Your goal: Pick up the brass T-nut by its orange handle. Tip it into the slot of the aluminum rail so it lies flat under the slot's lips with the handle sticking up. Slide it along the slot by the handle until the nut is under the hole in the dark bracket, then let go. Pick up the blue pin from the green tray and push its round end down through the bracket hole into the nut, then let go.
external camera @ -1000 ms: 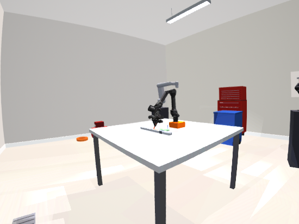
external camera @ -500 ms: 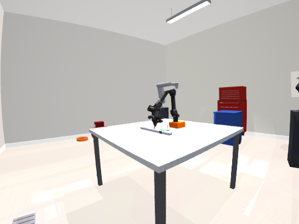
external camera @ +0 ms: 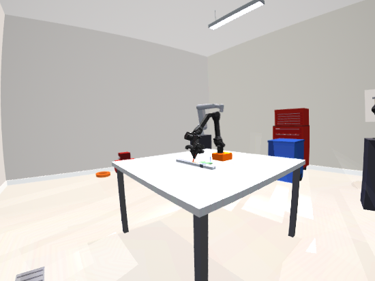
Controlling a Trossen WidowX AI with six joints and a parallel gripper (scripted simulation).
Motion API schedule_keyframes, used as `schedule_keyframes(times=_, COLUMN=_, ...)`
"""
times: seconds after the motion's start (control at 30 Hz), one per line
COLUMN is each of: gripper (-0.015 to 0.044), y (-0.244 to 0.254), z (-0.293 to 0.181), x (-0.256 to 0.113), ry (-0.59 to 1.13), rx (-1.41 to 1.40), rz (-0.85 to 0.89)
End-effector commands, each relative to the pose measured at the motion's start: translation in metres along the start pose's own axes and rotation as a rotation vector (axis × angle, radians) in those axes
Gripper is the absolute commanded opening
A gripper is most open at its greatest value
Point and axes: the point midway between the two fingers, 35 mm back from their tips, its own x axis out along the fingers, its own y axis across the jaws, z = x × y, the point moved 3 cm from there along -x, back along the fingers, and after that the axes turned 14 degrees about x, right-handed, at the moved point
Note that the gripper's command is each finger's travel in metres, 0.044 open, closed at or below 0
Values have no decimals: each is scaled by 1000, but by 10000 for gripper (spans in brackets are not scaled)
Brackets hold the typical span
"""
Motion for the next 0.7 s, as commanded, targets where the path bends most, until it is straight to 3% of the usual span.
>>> schedule_keyframes(times=0.0, gripper=-150, y=-3, z=-1, x=1, ry=6, rx=9, rz=9)
schedule_keyframes(times=0.67, gripper=-150, y=-6, z=0, x=1, ry=14, rx=18, rz=43)
